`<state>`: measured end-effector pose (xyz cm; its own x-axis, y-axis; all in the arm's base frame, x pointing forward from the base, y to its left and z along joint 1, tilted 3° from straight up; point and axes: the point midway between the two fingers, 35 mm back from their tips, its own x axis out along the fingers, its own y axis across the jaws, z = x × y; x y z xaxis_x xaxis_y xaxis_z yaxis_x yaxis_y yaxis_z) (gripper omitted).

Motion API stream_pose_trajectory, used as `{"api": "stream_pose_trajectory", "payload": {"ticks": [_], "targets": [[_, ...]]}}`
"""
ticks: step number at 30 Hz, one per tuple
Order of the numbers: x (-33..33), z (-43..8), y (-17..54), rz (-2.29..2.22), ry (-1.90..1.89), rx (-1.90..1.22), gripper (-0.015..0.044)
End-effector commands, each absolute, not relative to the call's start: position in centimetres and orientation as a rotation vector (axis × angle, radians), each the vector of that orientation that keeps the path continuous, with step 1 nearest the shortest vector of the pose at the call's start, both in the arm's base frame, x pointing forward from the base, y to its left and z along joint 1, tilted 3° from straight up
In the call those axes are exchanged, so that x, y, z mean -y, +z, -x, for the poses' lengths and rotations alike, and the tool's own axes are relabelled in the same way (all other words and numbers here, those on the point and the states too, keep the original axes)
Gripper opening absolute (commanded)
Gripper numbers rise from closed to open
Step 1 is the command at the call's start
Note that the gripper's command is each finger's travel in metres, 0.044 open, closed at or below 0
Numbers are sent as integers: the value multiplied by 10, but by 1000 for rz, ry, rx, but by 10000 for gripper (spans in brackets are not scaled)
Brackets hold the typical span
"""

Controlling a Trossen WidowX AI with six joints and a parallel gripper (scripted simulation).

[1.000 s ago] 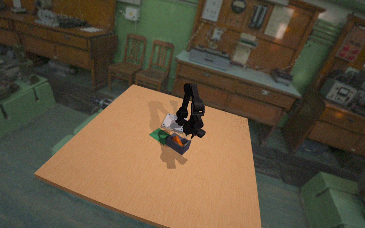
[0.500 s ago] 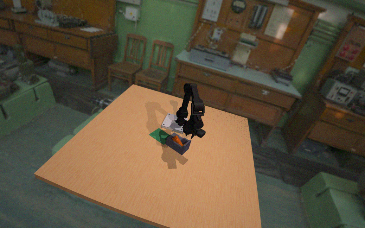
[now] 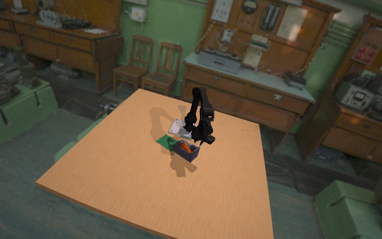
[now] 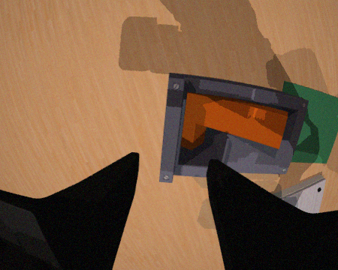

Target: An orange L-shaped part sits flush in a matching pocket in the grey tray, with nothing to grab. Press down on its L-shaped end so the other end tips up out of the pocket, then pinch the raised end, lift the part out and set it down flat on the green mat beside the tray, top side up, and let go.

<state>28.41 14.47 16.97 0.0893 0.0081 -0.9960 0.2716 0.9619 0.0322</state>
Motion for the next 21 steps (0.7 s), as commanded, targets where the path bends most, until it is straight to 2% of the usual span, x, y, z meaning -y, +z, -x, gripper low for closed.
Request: {"api": "stream_pose_trajectory", "payload": {"ticks": [1,6,13,21], "targets": [[-145,-284,170,-230,-197,-1470,180],[-145,-285,163,-229,-199,-1473,180],[-142,-288,100,-216,-205,-1484,180],[-142,-288,97,-215,-205,-1484,180]]}}
